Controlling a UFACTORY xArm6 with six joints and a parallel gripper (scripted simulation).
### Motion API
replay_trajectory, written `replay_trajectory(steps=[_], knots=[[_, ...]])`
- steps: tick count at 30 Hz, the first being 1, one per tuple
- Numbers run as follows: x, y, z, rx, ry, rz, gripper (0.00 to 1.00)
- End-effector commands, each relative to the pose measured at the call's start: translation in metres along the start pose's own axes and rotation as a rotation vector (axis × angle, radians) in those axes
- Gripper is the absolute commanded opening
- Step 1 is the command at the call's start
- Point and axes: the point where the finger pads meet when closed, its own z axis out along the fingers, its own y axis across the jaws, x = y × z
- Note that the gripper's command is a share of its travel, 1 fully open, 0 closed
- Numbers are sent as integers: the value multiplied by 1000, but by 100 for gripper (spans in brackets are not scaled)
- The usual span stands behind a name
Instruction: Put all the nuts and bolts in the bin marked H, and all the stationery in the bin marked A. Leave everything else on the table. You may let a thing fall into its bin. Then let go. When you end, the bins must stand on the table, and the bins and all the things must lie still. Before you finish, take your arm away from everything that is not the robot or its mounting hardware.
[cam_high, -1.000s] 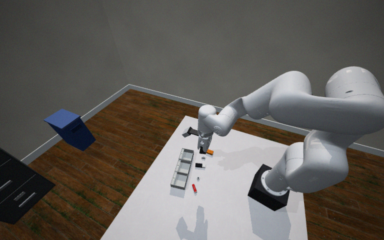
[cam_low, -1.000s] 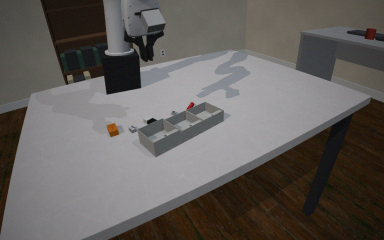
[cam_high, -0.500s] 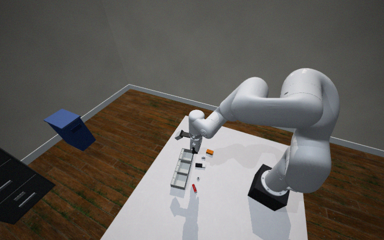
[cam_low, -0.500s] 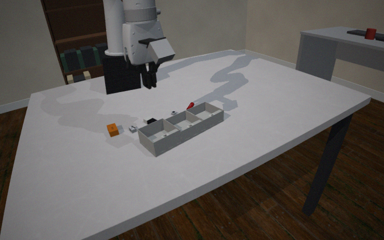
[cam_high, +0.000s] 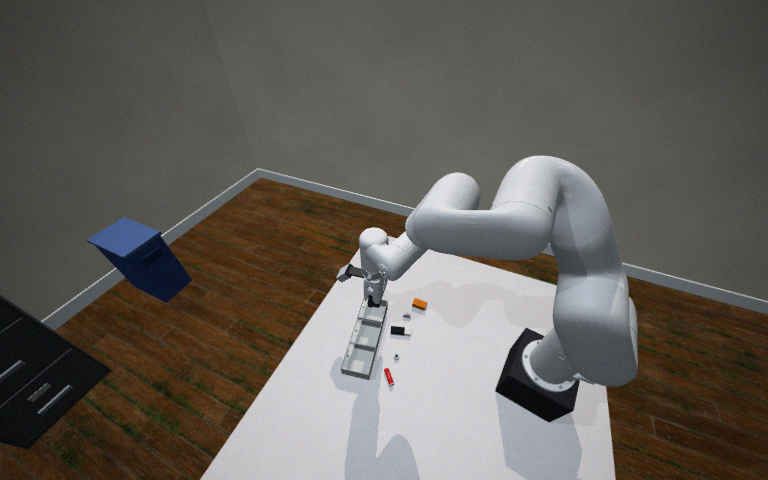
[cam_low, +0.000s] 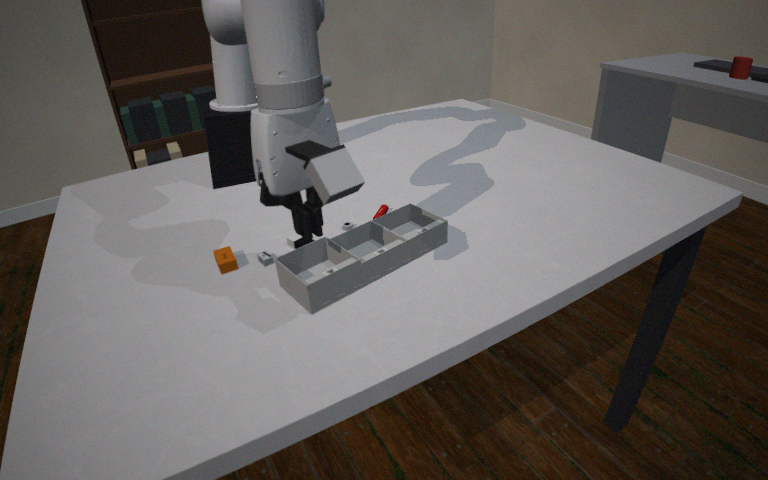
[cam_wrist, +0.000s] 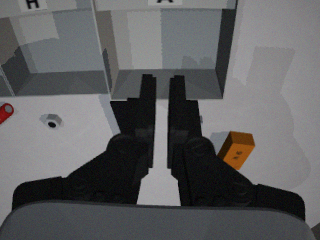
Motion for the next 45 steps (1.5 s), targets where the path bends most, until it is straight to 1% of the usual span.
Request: replay_trajectory(steps=[1,4,6,8,23,25,30,45], knots=[[7,2,2,0,3,0,7],[7,2,2,0,3,0,7],[7,2,7,0,3,0,7],[7,2,7,0,3,0,7],[7,2,47,0,3,0,7],[7,2,47,0,3,0,7],[7,2,61,0,3,0,7],[7,2,61,0,3,0,7]])
